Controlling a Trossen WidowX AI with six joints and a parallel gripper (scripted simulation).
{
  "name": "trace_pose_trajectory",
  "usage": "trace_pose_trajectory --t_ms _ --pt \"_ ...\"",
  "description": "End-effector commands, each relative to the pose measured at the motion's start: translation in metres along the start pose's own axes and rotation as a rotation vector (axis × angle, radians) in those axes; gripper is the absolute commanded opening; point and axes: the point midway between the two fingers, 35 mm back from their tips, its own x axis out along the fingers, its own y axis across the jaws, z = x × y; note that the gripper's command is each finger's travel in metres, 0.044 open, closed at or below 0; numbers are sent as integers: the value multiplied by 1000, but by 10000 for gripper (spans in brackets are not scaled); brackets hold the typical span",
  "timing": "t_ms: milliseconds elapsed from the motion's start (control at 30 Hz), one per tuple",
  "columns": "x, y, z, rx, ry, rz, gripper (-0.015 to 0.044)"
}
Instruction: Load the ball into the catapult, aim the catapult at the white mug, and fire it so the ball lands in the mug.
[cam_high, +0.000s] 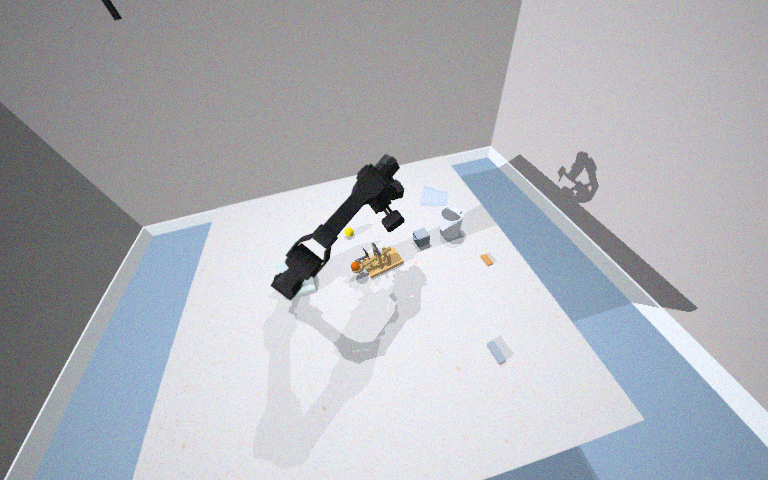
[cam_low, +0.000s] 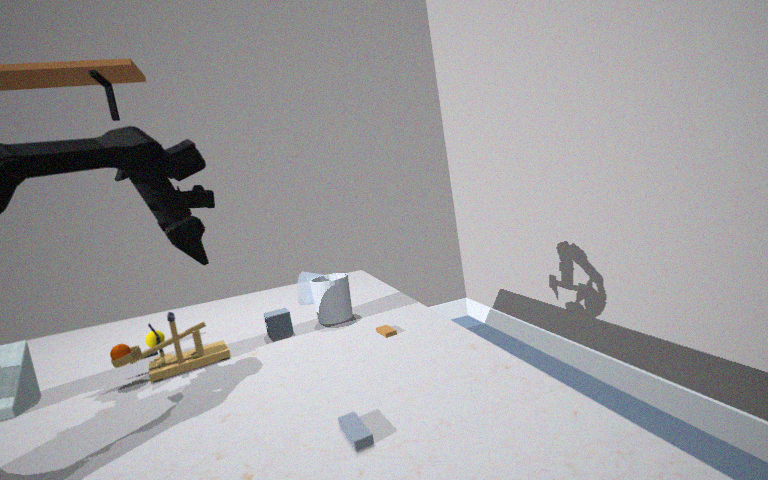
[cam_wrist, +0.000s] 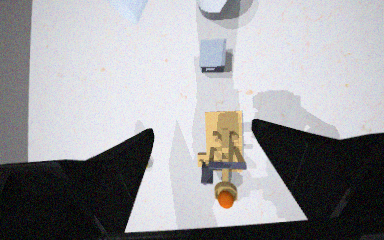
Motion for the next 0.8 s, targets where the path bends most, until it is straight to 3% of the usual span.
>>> trace_pose_trajectory --t_ms 0,433,767 --pt "2 0 41 -13 -102 -24 440" --pt "-4 -17 180 -21 -454 -222 440" --pt "-5 -19 185 -19 -468 -236 440"
